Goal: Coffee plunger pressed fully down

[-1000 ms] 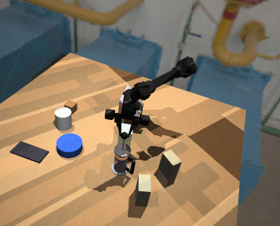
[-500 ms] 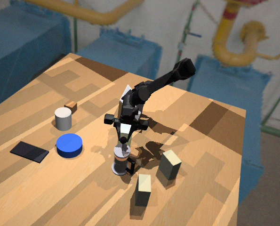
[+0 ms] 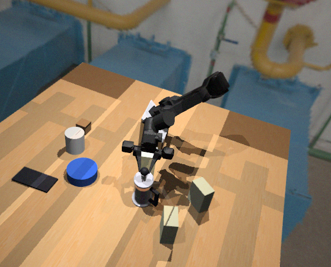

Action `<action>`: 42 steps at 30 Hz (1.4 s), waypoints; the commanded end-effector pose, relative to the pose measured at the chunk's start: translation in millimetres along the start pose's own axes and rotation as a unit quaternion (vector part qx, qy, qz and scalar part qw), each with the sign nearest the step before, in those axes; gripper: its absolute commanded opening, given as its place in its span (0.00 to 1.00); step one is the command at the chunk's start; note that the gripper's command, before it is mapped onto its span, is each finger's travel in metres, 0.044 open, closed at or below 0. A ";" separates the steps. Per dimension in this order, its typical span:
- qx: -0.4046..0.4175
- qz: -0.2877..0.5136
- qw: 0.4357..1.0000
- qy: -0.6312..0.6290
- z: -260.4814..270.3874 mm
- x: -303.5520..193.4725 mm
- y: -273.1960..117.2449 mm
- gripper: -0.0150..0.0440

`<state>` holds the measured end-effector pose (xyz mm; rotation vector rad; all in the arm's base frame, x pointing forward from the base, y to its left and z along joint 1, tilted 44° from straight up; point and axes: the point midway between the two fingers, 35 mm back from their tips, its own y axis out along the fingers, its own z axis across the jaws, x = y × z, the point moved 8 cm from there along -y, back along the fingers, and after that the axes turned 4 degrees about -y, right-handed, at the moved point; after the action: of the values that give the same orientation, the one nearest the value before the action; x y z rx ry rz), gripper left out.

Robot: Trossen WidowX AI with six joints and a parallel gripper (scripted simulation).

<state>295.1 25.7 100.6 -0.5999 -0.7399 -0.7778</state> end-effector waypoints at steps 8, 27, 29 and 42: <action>0.006 0.029 0.999 0.015 0.5 -11.1 10.8 0.47; 0.007 0.029 0.999 0.015 -1.7 -8.2 15.5 0.47; 0.007 0.029 0.999 0.015 -1.8 -8.0 15.9 0.47; 0.007 0.029 0.999 0.014 -2.4 -6.2 18.7 0.47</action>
<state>308.1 33.9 93.9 -0.5935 -0.7114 -0.7434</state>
